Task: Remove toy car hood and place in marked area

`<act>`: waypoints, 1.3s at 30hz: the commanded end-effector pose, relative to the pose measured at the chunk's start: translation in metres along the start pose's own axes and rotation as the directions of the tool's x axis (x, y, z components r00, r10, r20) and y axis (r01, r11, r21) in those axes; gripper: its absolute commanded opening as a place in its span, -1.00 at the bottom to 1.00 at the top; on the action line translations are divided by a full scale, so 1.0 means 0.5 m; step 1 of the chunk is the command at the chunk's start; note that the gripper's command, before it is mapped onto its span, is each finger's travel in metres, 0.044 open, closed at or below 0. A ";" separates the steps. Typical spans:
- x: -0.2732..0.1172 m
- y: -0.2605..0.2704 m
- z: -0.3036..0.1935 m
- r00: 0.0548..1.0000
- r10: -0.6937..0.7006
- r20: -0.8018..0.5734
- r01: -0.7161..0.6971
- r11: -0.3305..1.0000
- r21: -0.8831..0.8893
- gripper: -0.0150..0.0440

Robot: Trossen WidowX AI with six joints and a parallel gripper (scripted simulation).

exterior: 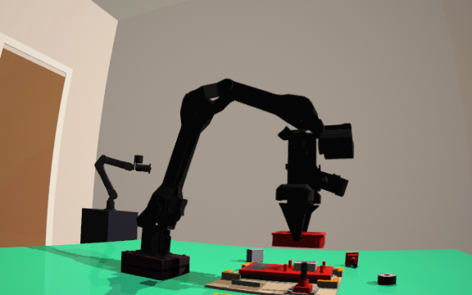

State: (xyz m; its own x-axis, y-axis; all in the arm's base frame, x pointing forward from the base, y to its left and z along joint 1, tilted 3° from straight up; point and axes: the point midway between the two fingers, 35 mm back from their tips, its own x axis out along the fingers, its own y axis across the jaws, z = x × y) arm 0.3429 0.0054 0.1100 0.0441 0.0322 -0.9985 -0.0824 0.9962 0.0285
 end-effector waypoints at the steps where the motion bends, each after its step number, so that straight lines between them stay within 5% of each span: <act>1: -0.003 -0.033 -0.008 1.000 0.004 0.004 -0.004 1.000 -0.004 -0.49; 23: -0.009 -0.232 -0.085 1.000 -0.003 0.008 0.003 1.000 -0.006 -0.49; 39: 0.011 -0.239 -0.086 1.000 -0.003 0.008 0.003 1.000 -0.006 -0.49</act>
State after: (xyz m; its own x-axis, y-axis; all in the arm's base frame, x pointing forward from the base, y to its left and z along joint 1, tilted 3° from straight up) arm 0.3101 -0.1176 0.1020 0.0516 0.0248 -0.9984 -0.0841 0.9962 0.0204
